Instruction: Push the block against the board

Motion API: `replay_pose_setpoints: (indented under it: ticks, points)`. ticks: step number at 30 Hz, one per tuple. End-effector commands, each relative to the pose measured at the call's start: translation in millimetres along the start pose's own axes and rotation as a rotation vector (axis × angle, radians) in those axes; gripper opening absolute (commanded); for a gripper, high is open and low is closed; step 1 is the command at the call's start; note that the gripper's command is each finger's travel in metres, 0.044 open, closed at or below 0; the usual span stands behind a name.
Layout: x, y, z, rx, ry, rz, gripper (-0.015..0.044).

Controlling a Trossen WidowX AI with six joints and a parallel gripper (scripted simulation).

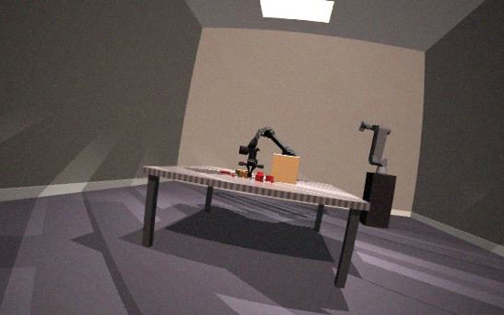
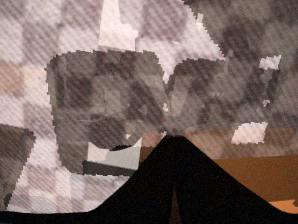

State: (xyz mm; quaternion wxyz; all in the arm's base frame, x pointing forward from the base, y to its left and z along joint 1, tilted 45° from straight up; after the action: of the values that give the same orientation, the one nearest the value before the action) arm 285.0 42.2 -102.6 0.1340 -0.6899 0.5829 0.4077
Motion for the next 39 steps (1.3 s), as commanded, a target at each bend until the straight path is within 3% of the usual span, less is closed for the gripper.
replay_pose_setpoints:
  ticks: [1,39]
  points:
    - [1,1,-4,0.001,0.007,0.004,0.0]
    - [1,3,-28,0.0,0.007,0.003,0.0]
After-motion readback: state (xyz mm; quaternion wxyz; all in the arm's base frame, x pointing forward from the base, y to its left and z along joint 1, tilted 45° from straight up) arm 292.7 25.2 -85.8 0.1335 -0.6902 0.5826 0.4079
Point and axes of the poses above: the point midway between the two fingers, 35 mm back from their tips, its own x axis out along the fingers, its own y axis across the jaws, z = x × y, the point moved 7 cm from there along -x, back along the fingers, and after that the axes turned 13 degrees about -x, right-handed, at the moved point
